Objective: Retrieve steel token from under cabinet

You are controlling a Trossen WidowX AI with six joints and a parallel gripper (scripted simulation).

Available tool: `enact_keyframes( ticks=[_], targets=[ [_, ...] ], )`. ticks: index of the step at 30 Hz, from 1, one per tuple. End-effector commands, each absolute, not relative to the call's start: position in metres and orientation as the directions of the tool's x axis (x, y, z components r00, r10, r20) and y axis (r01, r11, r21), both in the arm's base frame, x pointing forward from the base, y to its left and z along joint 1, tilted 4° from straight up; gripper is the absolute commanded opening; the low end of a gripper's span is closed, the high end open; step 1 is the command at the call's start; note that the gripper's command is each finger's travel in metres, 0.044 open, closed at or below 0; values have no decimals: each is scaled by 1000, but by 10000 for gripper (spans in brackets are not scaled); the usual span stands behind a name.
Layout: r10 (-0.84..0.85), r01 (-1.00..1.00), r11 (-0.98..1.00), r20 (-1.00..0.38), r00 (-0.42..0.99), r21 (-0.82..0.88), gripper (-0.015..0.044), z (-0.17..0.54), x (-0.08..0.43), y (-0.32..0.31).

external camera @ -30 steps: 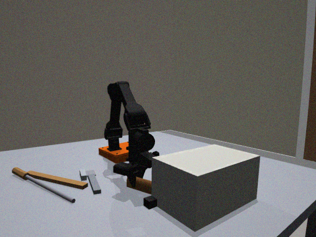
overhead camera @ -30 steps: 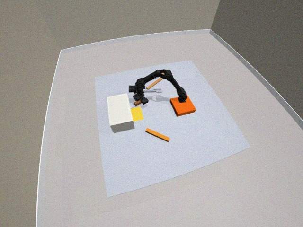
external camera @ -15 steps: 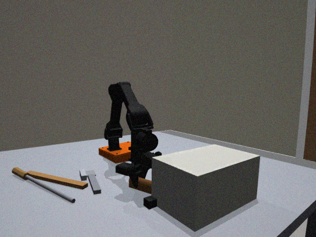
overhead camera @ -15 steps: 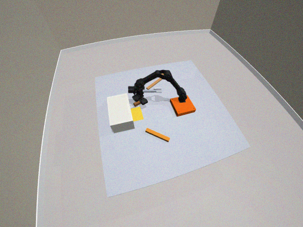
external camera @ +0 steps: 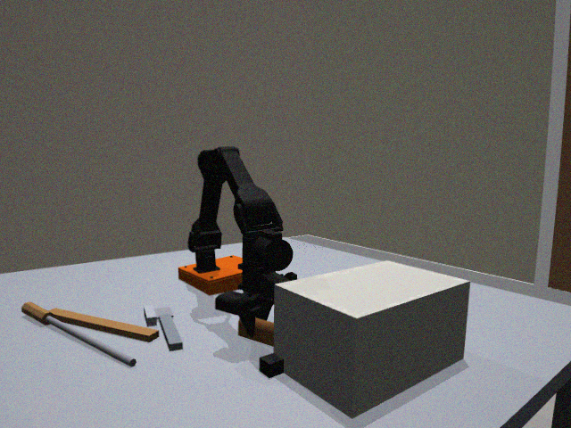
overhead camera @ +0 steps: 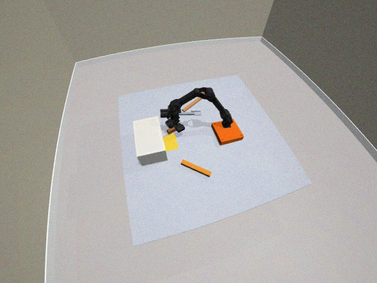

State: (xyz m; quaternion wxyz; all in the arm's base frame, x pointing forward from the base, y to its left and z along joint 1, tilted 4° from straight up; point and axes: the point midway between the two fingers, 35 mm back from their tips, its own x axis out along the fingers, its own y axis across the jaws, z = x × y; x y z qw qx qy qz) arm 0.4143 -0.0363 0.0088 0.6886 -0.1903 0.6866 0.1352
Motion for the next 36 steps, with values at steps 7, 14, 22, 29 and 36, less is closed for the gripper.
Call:
enact_keyframes(
  ticks=[7,14,22,29,36],
  targets=[
    [-69,-454,888,-998,16,-69,0,7,411,-29],
    [-69,-454,888,-997,16,-69,0,8,407,-33],
    [-69,-454,888,-997,15,-69,0,8,400,-37],
    [-70,-454,888,-997,15,-69,0,8,394,-41],
    [-70,-454,888,-997,14,-69,0,8,387,-44]
  ],
)
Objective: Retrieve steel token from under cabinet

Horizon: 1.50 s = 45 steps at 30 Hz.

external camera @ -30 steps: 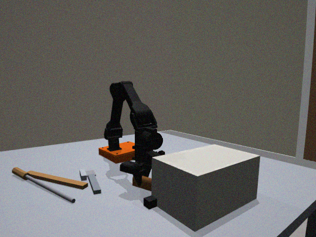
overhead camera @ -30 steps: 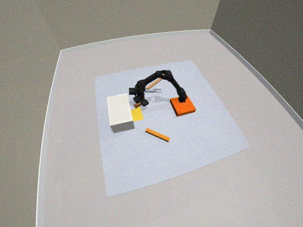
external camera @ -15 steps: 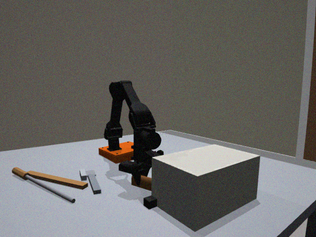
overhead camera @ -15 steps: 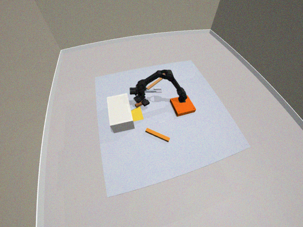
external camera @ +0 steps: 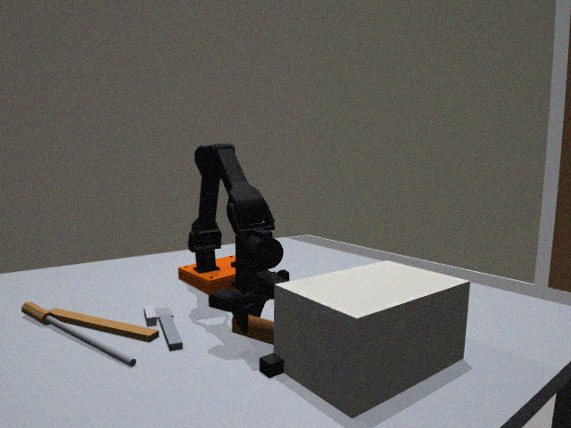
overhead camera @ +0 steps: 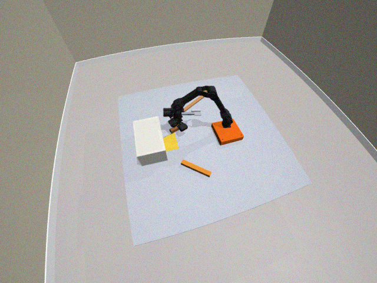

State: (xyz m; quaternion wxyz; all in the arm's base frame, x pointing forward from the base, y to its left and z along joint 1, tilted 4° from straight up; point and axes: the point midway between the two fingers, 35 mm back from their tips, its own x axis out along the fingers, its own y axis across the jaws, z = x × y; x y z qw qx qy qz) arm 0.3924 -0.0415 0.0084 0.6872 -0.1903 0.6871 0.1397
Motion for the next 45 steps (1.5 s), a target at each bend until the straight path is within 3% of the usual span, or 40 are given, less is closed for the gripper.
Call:
enact_keyframes(
  ticks=[1,45],
  targets=[
    [-70,-454,888,-997,14,-69,0,8,386,-45],
    [-72,-455,888,-997,10,-69,0,8,341,-70]
  ],
)
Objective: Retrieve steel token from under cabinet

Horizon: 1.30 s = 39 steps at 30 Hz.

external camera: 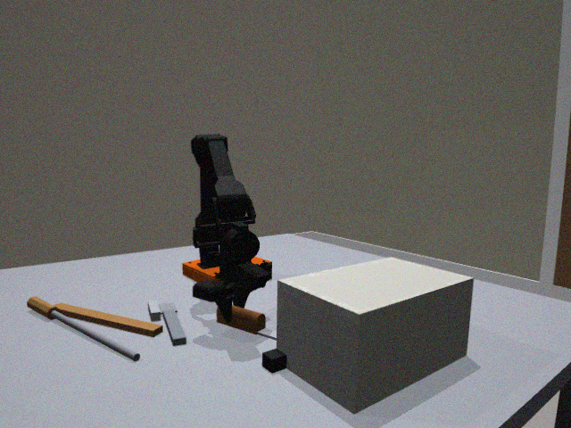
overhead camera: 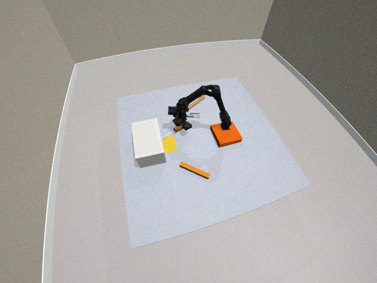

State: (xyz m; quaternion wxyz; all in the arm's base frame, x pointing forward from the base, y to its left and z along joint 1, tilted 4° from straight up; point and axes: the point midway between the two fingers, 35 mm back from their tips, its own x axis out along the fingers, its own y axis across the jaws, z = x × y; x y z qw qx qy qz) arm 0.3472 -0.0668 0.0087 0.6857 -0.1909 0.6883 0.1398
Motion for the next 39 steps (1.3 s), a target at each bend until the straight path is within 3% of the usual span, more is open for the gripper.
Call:
enact_keyframes(
  ticks=[1,39],
  targets=[
    [-72,-455,888,-997,10,-69,0,8,340,-71],
    [-75,-455,888,-997,6,-70,0,9,293,-98]
  ],
)
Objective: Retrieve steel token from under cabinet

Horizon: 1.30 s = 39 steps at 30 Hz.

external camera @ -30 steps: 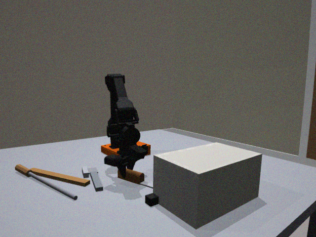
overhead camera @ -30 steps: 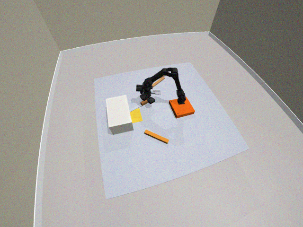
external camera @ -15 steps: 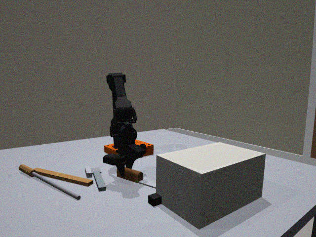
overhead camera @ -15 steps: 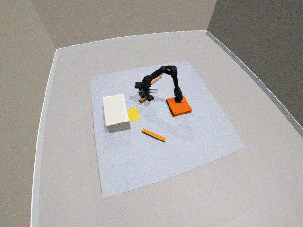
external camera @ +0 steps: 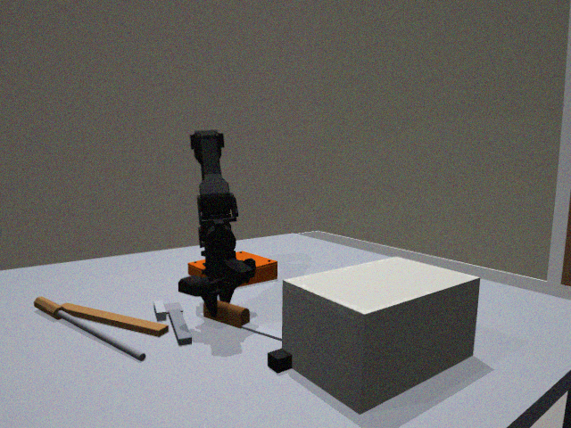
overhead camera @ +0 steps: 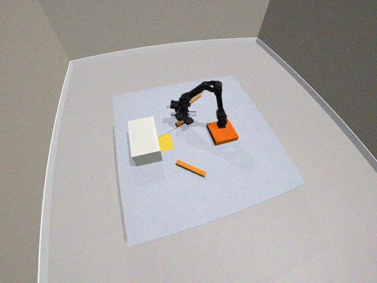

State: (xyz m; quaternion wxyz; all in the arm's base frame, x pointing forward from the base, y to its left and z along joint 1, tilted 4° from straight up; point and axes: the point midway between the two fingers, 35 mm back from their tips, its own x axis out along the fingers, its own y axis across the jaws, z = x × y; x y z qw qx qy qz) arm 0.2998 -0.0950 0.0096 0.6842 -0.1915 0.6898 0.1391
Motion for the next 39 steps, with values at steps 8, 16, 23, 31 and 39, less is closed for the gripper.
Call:
enact_keyframes(
  ticks=[8,16,23,31,39],
  targets=[
    [-76,-455,888,-997,5,-70,0,9,281,-105],
    [-76,-455,888,-997,4,-70,0,9,270,-112],
    [-77,-455,888,-997,3,-70,0,10,261,-119],
    [-77,-454,888,-997,6,-71,0,12,263,-118],
    [-77,-435,898,-997,4,-71,0,13,260,-118]
  ],
)
